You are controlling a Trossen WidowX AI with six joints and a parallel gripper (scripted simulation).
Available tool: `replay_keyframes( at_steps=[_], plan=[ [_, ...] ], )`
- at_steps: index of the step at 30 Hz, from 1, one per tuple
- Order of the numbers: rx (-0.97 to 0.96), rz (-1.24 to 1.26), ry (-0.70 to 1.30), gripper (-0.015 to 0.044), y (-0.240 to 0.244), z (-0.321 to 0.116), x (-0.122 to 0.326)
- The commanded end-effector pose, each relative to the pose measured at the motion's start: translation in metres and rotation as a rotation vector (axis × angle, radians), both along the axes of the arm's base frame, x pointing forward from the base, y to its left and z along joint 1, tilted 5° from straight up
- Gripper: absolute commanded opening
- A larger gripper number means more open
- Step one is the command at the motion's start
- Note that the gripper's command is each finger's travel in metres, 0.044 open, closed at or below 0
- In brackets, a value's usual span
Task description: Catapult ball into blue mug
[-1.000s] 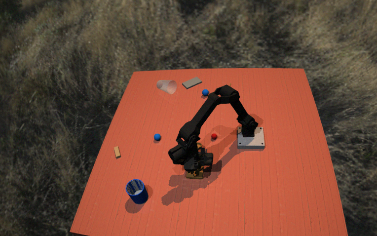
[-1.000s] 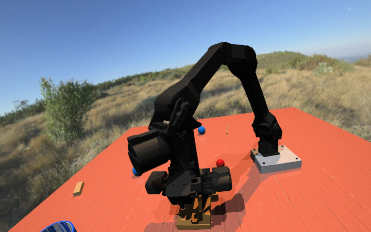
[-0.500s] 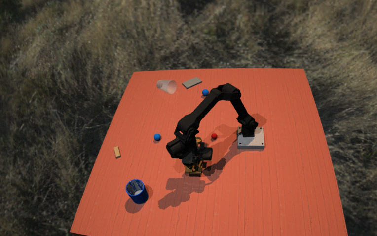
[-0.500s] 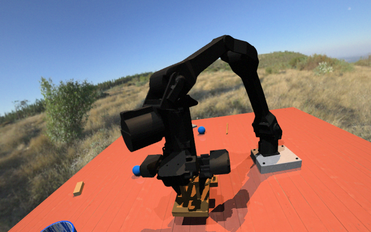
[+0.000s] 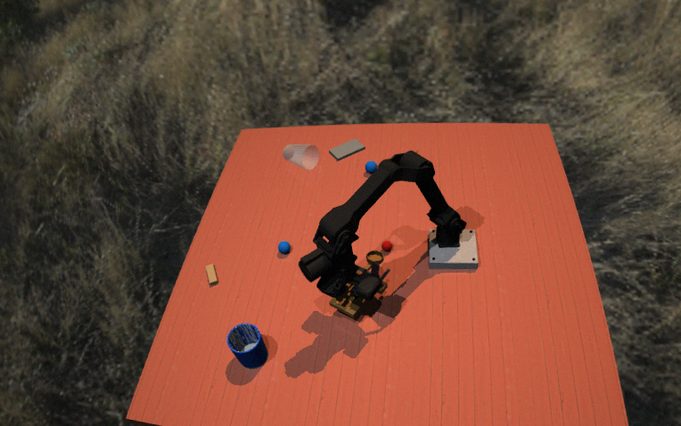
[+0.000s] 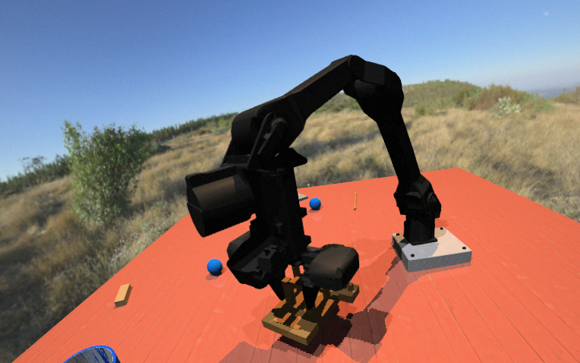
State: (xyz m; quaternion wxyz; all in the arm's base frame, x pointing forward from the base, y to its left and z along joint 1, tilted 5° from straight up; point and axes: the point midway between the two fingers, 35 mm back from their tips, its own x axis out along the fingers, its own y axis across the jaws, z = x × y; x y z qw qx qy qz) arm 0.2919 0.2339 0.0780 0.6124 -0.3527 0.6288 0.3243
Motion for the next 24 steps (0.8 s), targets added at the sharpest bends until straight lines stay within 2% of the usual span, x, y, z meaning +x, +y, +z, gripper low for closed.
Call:
replay_keyframes(
  at_steps=[1,9,24],
  plan=[
    [-0.002,-0.138,-0.008,0.0,-0.001,0.001,0.004],
    [-0.005,-0.385,-0.022,0.0,-0.008,0.0,0.017],
    [-0.005,-0.391,-0.022,0.0,-0.011,-0.012,0.02]
  ],
)
